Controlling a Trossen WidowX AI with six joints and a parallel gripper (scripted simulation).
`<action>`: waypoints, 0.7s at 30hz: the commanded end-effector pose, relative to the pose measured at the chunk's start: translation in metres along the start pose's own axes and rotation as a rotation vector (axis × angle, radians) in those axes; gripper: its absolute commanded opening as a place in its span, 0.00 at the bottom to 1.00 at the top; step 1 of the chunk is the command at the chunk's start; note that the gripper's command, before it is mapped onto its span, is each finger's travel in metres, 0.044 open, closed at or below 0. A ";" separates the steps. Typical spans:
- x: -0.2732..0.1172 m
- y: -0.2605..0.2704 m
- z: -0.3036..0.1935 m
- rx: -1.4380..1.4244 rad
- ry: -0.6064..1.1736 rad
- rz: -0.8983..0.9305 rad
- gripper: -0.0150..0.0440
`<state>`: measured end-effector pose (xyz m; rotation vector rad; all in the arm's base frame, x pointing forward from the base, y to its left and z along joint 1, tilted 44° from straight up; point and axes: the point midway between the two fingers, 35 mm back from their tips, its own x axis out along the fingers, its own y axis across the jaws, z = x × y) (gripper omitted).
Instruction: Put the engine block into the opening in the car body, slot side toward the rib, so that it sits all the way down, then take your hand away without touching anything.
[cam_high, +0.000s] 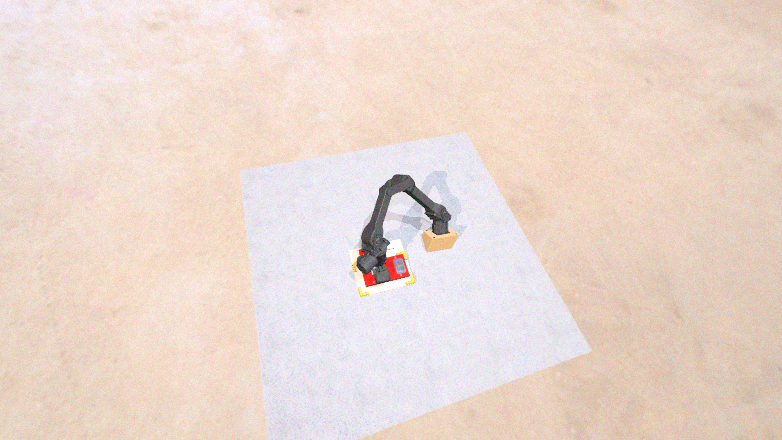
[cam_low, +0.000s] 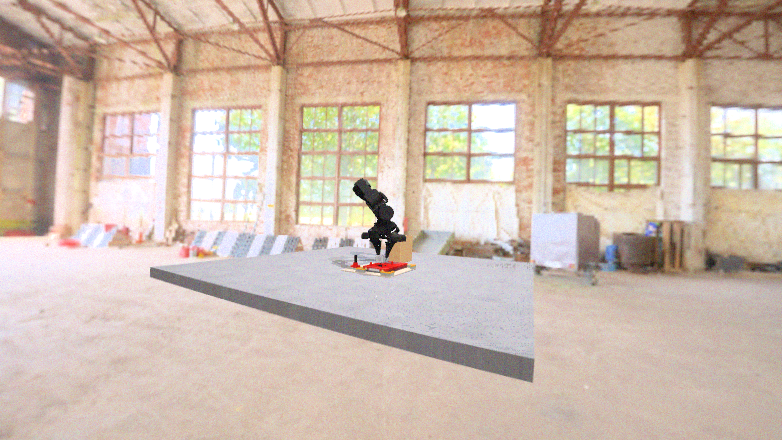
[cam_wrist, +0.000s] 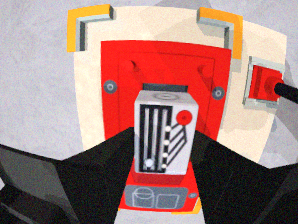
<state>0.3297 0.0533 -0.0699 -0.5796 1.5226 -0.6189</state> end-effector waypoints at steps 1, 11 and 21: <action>0.001 0.000 0.000 -0.008 0.000 0.000 0.52; 0.003 0.000 0.000 -0.002 0.000 0.000 0.52; 0.006 0.000 0.000 -0.003 0.000 0.000 0.52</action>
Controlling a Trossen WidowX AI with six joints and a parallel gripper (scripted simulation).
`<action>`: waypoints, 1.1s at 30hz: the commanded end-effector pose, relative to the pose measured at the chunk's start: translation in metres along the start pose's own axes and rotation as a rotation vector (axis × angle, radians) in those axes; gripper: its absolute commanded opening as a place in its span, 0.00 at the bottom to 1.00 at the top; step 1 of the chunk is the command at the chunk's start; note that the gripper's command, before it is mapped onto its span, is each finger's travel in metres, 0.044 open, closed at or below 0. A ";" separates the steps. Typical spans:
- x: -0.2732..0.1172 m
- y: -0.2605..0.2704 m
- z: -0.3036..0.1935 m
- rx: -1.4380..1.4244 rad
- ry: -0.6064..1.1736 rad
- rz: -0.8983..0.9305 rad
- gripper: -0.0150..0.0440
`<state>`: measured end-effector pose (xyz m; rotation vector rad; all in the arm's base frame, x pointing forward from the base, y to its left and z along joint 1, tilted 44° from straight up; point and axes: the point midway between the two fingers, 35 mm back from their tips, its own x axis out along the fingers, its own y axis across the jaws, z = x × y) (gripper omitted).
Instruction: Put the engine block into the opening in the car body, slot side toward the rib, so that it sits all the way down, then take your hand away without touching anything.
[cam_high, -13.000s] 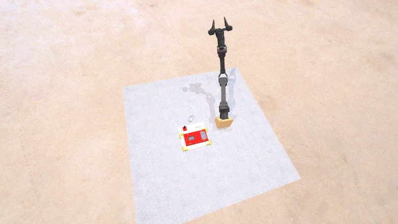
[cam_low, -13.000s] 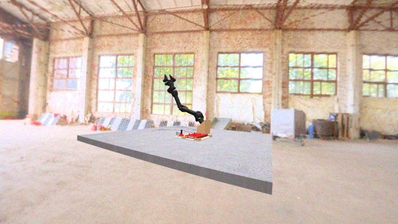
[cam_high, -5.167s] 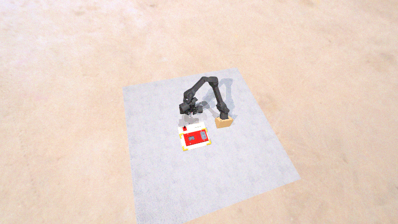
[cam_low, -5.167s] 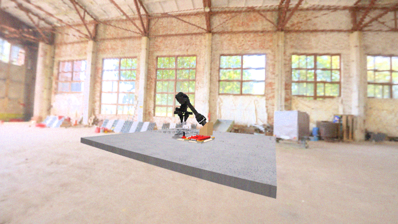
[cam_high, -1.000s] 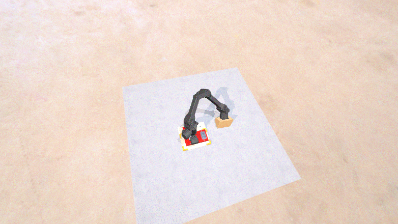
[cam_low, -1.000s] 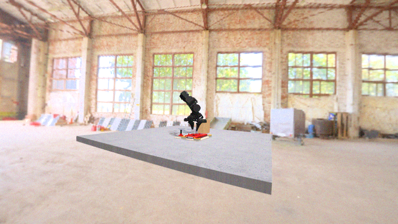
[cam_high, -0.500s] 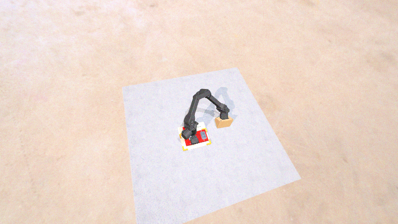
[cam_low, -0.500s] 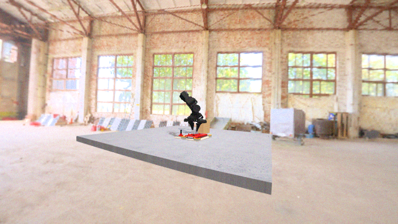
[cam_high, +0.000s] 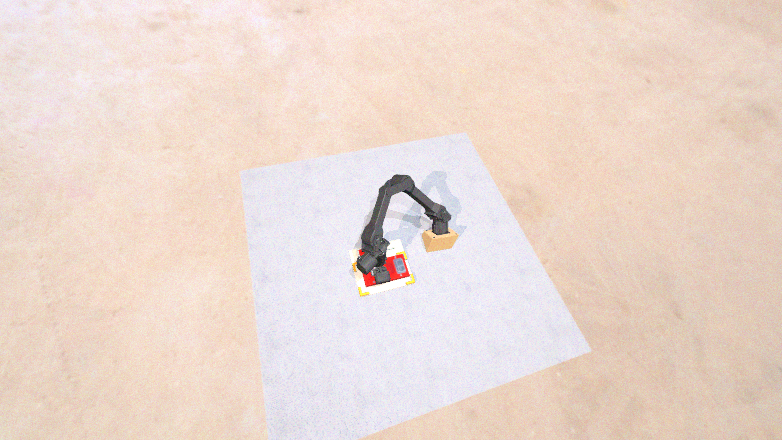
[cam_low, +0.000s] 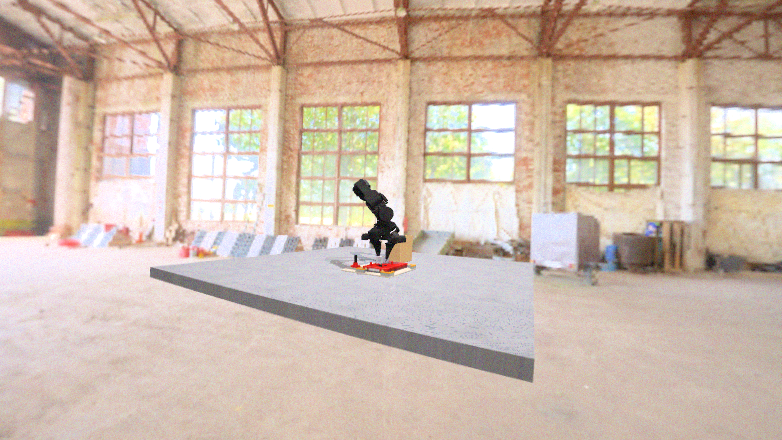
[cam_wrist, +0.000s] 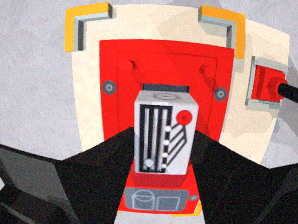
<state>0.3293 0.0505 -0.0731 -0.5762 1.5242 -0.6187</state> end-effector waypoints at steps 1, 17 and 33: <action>0.001 0.000 0.000 -0.004 -0.001 -0.002 0.52; 0.005 0.000 0.000 -0.004 -0.001 -0.002 0.52; 0.008 0.000 0.000 -0.004 -0.001 -0.002 0.52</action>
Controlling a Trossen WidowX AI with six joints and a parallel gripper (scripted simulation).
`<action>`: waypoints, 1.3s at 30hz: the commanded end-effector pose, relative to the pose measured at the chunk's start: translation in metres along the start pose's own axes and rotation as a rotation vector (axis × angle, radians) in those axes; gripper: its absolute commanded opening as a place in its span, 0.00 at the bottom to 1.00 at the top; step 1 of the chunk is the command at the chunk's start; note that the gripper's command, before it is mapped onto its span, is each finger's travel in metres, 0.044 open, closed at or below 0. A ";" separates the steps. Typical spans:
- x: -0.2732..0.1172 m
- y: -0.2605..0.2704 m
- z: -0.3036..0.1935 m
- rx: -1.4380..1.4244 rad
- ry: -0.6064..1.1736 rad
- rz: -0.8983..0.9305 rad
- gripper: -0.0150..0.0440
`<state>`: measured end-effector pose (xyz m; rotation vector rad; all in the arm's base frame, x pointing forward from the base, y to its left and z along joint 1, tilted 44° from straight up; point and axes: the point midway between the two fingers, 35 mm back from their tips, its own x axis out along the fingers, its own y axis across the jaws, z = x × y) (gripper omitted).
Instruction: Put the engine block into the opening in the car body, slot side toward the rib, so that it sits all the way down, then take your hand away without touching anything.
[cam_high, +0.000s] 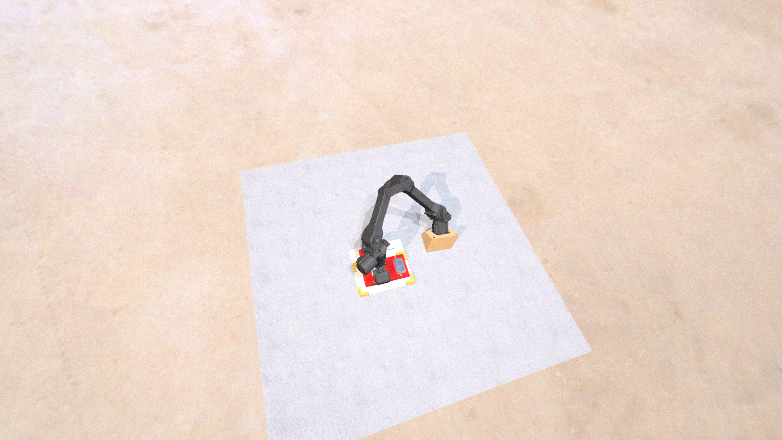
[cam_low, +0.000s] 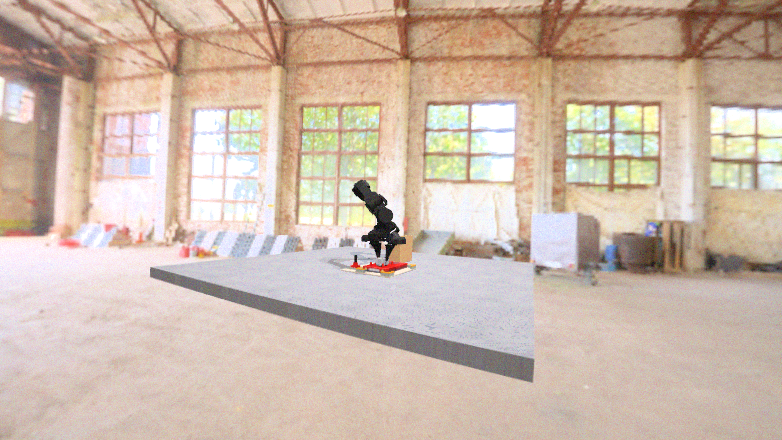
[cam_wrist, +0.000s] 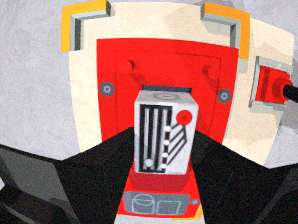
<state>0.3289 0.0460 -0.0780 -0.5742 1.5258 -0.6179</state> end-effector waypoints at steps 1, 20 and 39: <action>0.001 0.000 0.000 -0.004 -0.003 -0.004 0.52; 0.005 -0.001 0.000 -0.004 -0.003 -0.004 0.52; 0.009 0.000 0.000 -0.003 -0.003 -0.005 0.52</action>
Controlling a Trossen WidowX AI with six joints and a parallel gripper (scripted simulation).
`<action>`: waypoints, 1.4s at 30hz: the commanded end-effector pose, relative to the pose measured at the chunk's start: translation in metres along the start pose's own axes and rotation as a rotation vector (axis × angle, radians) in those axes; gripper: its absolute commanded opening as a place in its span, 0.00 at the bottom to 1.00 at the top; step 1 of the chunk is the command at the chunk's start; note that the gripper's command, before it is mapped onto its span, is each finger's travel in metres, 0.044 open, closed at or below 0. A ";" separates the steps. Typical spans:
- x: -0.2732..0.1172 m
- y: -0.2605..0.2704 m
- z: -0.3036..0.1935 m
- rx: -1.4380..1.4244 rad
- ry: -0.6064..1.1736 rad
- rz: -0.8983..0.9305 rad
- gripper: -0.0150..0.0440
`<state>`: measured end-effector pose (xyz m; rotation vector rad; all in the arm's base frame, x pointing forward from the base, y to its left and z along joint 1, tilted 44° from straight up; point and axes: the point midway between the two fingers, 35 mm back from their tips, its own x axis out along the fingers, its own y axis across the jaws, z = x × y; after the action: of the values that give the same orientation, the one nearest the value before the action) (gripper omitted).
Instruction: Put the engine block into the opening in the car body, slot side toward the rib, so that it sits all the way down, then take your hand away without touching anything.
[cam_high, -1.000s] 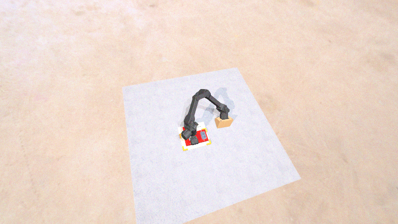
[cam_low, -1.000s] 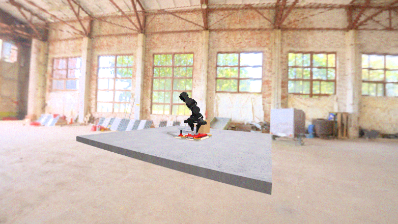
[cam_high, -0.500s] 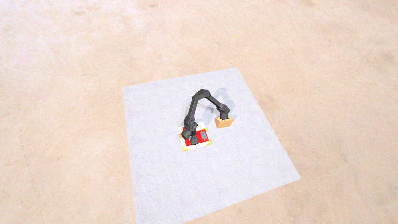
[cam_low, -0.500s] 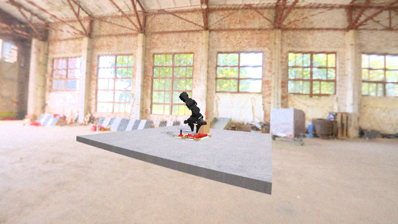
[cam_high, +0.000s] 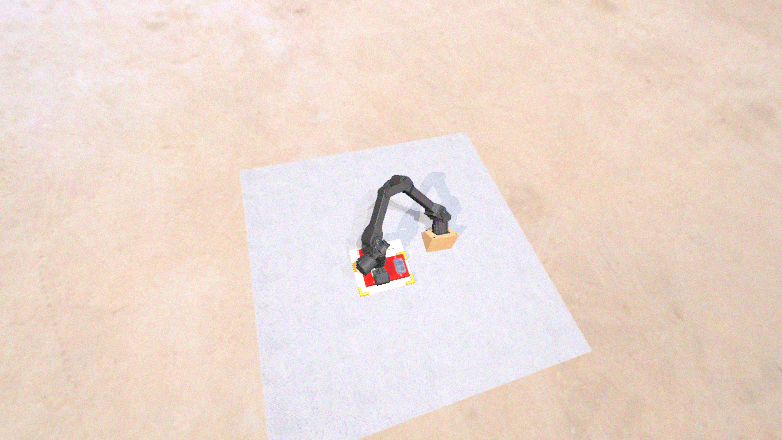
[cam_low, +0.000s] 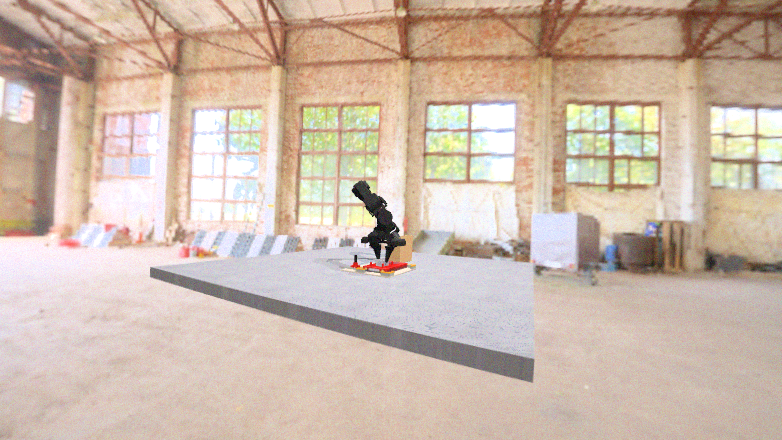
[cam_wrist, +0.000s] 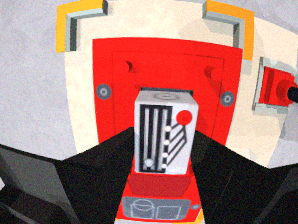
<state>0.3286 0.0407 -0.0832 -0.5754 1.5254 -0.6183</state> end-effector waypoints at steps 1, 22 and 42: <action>0.000 0.000 0.000 0.000 0.000 0.000 0.57; 0.000 0.000 0.000 0.000 0.000 0.000 1.00; -0.014 -0.002 0.000 -0.003 -0.002 -0.003 0.56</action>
<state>0.3301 0.0489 -0.0719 -0.5867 1.5206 -0.6159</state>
